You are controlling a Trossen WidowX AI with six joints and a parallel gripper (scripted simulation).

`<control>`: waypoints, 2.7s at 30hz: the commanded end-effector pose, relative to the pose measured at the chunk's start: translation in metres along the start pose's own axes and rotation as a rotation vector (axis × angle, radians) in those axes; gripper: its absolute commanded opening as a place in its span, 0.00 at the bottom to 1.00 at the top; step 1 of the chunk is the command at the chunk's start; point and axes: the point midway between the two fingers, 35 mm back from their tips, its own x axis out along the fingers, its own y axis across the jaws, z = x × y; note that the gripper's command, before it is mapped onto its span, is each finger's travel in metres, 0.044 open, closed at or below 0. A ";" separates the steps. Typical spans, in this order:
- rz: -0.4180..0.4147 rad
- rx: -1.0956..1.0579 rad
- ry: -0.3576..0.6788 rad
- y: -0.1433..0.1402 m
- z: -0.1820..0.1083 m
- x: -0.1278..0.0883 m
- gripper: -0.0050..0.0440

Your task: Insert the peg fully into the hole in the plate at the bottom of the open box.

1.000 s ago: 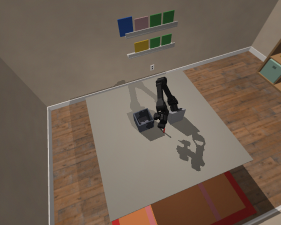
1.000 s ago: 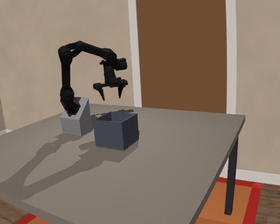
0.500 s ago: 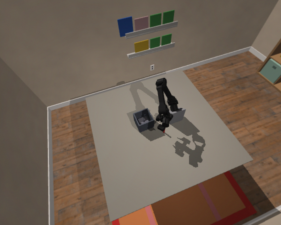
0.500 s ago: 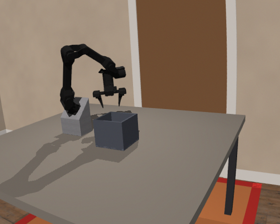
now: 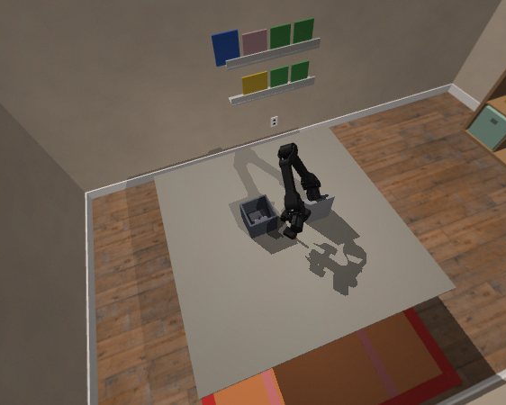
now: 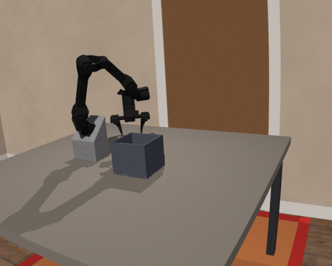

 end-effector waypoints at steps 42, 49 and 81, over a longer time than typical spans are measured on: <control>-0.016 -0.010 -0.006 -0.005 0.001 0.057 0.76; -0.016 -0.010 -0.006 -0.005 0.001 0.057 0.41; -0.015 -0.010 -0.004 -0.001 0.001 0.038 0.10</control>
